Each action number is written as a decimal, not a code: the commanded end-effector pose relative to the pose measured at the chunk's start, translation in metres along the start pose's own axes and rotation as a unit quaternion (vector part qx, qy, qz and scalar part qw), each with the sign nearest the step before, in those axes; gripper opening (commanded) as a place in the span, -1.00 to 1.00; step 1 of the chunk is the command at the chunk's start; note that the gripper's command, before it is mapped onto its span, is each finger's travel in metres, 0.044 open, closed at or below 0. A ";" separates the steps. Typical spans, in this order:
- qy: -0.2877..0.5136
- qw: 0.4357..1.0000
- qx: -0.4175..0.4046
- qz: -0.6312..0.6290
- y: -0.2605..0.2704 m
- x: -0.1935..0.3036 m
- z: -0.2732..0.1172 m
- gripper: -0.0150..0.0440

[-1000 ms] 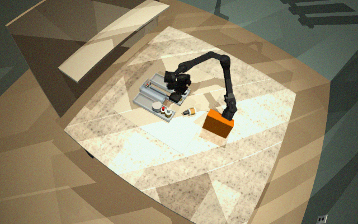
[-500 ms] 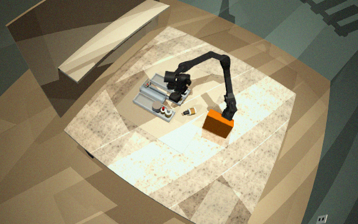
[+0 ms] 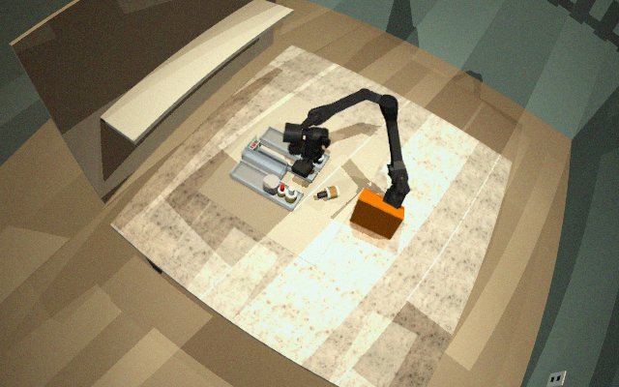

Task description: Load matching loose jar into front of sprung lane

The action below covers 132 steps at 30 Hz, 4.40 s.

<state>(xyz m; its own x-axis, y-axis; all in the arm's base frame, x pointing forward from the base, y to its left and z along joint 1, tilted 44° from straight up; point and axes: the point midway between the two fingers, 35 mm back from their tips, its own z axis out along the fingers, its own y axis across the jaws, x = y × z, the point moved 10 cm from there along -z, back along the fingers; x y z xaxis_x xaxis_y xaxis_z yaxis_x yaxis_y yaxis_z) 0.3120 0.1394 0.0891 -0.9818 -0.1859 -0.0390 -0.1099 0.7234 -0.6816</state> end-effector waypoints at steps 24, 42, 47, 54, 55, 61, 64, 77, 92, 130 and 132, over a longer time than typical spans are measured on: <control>-0.011 1.000 0.003 0.006 -0.001 -0.005 0.004 -0.49; -0.011 1.000 0.003 0.006 -0.001 -0.004 0.010 -0.49; -0.011 1.000 0.003 0.006 -0.001 -0.004 0.011 -0.49; -0.011 1.000 0.003 0.006 -0.001 -0.004 0.013 -0.49; -0.011 1.000 0.003 0.006 -0.001 -0.004 0.013 -0.49; -0.011 1.000 0.003 0.006 -0.001 -0.003 0.015 -0.49; -0.011 1.000 0.003 0.006 -0.001 -0.003 0.016 -0.49; -0.011 1.000 0.003 0.006 -0.001 -0.002 0.020 -0.49; -0.011 1.000 0.003 0.006 -0.001 -0.001 0.022 -0.49; -0.011 1.000 0.003 0.006 0.000 0.007 0.022 -0.49; -0.010 1.000 0.003 0.006 0.001 0.009 0.022 -0.49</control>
<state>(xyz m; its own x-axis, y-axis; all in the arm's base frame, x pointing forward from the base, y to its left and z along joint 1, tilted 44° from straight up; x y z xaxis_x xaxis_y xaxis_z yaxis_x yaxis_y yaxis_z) 0.3081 0.1236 0.0723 -0.9798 -0.1926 -0.0543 -0.1042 0.7226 -0.6833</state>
